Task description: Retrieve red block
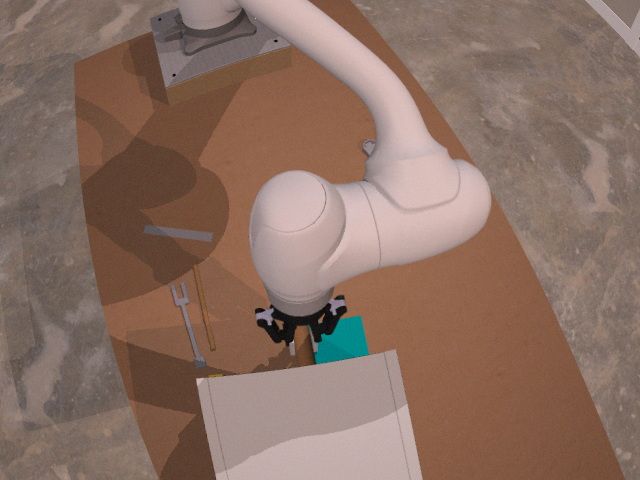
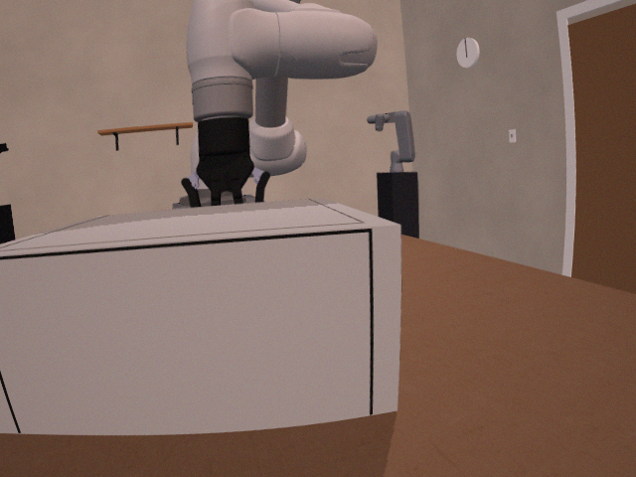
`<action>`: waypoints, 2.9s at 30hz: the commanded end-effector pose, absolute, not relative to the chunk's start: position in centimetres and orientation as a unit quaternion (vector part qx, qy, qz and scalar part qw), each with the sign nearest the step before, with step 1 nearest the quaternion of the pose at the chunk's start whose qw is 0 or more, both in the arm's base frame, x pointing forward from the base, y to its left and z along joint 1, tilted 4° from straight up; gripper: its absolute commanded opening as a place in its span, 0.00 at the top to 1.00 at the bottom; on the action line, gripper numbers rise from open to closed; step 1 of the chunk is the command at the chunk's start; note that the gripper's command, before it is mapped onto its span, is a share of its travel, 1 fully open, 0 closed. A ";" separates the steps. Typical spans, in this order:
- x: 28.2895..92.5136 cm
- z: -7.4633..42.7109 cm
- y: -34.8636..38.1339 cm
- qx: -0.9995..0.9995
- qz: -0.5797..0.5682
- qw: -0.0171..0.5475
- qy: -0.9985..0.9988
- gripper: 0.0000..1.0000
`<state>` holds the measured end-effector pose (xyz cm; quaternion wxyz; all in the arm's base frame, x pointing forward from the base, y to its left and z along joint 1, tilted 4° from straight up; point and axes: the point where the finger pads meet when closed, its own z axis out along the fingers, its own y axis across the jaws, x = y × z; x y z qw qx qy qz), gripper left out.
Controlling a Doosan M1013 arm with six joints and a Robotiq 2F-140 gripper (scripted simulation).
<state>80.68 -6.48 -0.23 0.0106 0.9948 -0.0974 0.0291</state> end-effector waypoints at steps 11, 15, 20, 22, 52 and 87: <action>80.7 -0.2 -6.5 0.995 0.029 0.011 -0.097 1.00; 80.7 -0.2 -6.5 0.995 0.029 0.011 -0.097 1.00; 80.7 -0.2 -6.5 0.995 0.029 0.011 -0.097 1.00; 80.7 -0.2 -6.5 0.995 0.029 0.011 -0.097 1.00; 79.9 -0.3 -6.3 0.995 0.029 0.011 -0.097 1.00; 74.0 -0.6 -5.2 0.995 0.029 0.011 -0.097 1.00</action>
